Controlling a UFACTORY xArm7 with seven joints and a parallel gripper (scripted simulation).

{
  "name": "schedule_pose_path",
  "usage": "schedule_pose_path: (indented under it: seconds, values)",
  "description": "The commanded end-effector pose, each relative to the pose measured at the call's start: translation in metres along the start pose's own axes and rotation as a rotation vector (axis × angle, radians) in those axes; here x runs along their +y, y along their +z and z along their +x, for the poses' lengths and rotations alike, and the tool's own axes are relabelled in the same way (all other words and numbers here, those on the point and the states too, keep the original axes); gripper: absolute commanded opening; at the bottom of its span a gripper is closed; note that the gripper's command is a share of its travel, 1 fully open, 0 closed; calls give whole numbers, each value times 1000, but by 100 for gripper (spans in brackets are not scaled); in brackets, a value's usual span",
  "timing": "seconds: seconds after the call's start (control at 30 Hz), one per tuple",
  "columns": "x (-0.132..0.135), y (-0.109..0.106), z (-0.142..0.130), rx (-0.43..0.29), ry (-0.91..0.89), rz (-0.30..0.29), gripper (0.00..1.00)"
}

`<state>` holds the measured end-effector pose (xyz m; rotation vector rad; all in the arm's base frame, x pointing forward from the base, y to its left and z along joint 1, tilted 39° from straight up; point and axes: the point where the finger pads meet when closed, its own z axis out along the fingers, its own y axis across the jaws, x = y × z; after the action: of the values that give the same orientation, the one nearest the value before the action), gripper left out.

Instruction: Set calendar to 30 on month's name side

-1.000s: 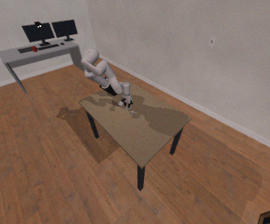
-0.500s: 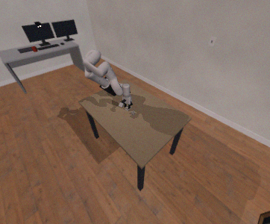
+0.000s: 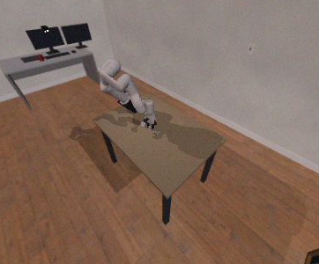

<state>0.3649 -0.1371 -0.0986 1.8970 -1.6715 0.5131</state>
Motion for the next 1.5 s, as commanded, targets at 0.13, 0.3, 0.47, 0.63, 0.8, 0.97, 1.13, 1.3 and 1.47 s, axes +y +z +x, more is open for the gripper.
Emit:
schedule_pose_path:
  seconds: [0.13,0.3,0.47,0.63,0.8,0.97,1.13,1.3,1.47]
  values:
    - [-1,-1,-1,-1,0,3,49]
    - [-1,-1,-1,-1,0,3,49]
    - [-1,-1,-1,-1,0,3,49]
    - [-1,-1,-1,-1,0,3,49]
    - [-1,-1,-1,-1,0,3,49]
    - [-1,-1,-1,-1,0,3,49]
    - [-1,-1,-1,-1,0,3,29]
    - [-1,-1,-1,-1,0,3,29]
    - [-1,-1,-1,-1,0,3,29]
